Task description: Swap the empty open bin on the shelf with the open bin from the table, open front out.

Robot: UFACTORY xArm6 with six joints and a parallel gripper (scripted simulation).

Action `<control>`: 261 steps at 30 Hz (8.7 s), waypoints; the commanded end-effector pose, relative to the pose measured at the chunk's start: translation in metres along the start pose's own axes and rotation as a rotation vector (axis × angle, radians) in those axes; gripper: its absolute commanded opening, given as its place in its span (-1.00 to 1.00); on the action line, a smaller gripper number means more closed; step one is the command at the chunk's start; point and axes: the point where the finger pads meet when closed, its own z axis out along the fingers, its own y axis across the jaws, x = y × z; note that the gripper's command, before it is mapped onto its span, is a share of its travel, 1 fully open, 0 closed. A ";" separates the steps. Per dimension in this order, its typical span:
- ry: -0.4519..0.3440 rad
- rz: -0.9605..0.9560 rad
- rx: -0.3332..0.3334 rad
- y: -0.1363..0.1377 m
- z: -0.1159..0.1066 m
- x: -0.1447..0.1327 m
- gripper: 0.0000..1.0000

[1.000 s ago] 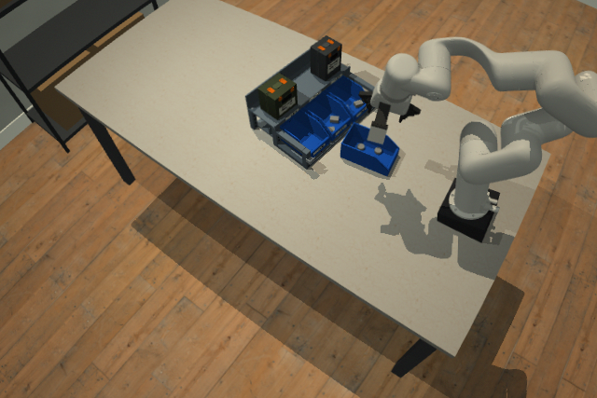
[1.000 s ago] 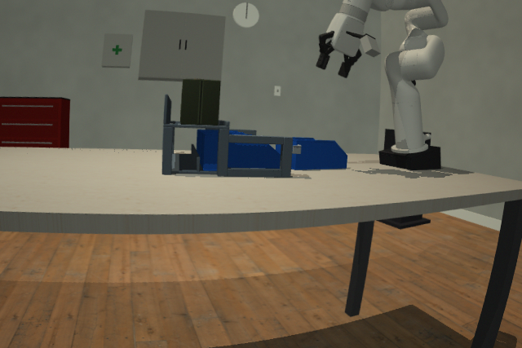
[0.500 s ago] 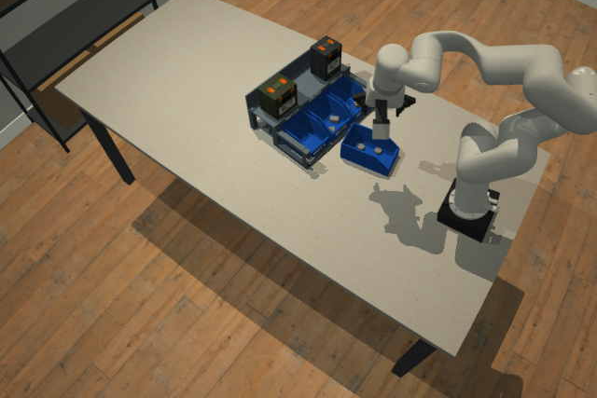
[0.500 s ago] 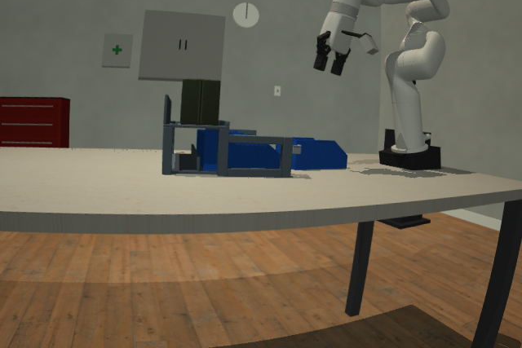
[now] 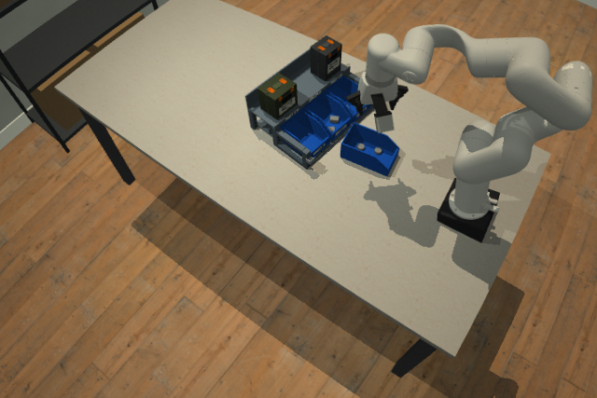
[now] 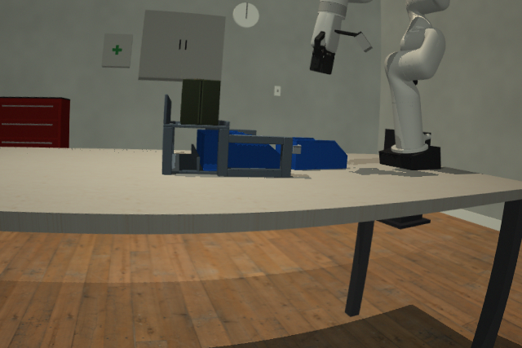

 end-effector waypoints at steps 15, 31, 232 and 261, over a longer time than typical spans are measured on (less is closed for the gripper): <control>0.093 -0.283 -0.039 0.015 0.008 -0.026 1.00; 0.134 -0.465 -0.085 0.023 0.018 -0.047 1.00; 0.136 -0.927 -0.169 -0.028 0.102 -0.042 -0.49; 0.136 -0.927 -0.169 -0.028 0.102 -0.042 -0.49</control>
